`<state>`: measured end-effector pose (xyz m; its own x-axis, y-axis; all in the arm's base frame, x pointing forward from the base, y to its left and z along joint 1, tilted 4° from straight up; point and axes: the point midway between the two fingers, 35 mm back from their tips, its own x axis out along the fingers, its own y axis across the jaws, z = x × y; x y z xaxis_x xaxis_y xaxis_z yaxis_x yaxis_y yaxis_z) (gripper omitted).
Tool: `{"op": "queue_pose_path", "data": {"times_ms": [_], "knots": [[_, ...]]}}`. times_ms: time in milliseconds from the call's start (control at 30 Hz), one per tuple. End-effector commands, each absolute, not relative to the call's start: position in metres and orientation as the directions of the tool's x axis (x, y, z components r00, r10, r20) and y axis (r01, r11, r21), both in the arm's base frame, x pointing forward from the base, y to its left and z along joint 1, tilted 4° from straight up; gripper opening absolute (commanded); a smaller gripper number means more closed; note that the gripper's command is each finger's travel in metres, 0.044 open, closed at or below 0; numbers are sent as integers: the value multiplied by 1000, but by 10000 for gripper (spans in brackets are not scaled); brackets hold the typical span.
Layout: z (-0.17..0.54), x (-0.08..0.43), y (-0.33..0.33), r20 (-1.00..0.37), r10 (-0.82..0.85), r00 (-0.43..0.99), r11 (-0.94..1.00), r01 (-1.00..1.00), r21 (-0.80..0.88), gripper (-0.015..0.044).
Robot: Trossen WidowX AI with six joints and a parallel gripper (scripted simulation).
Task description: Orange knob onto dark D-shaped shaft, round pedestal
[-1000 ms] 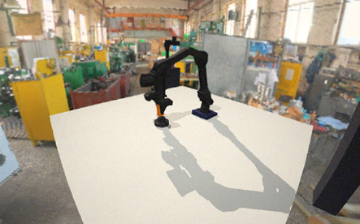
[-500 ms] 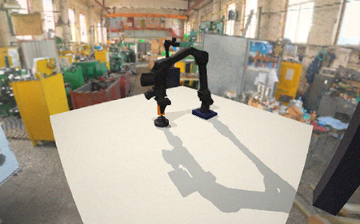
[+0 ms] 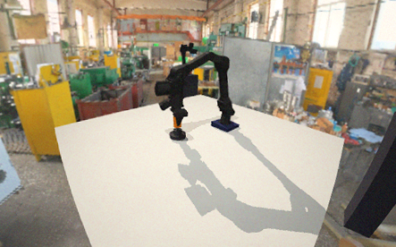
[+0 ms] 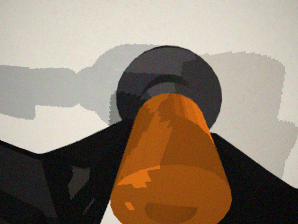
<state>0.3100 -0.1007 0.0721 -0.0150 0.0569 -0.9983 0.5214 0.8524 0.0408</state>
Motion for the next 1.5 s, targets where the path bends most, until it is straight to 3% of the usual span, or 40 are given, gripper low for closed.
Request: {"op": "queue_pose_path", "data": {"times_ms": [0,1467], "knots": [[71,311,-102,-999,51,-15,851,524,35,0],[76,311,-102,-999,51,-15,851,524,35,0]]}}
